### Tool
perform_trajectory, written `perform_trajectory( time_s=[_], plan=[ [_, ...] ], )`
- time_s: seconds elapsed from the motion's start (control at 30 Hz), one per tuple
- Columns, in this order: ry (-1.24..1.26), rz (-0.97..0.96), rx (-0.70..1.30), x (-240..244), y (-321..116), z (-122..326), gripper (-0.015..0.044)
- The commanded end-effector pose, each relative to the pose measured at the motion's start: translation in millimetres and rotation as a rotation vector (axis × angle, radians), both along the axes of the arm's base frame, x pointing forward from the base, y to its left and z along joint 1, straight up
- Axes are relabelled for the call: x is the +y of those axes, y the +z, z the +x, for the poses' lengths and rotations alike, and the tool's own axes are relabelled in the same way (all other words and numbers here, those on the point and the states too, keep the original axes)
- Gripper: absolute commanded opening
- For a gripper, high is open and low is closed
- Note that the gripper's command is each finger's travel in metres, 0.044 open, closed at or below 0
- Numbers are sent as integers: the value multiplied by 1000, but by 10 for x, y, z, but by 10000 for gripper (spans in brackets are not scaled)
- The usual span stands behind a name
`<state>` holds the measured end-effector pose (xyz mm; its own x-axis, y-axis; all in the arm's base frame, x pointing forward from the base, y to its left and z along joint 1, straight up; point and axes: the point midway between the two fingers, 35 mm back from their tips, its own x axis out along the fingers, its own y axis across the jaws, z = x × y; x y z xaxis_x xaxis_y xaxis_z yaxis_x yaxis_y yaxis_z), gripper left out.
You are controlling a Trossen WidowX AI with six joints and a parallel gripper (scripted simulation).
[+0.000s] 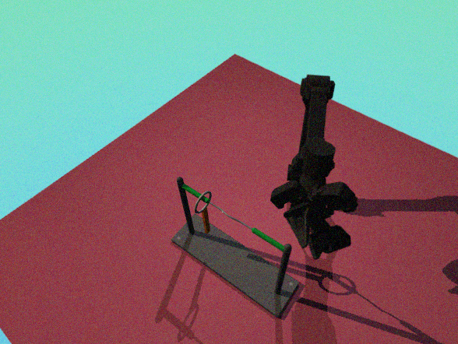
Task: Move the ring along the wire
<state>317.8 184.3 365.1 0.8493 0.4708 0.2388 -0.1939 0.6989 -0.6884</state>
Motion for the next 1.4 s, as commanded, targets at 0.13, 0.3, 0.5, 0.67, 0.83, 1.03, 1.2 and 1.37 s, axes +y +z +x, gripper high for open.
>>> perform_trajectory(
  time_s=[0.13,0.3,0.5,0.67,0.83,1.03,1.2,1.37],
  plan=[
    [-112,27,41,-642,-82,211,160],
    [-194,36,63,-1056,-125,297,160],
    [-313,34,84,-1590,-169,347,160],
    [-422,15,101,-2050,-224,347,160],
    [-531,-1,120,-2507,-280,286,160],
    [-661,-16,146,-3035,-347,133,160],
    [-768,-20,180,-3460,-450,-45,160],
    [-773,45,266,-3627,-852,-142,160]
  ],
)
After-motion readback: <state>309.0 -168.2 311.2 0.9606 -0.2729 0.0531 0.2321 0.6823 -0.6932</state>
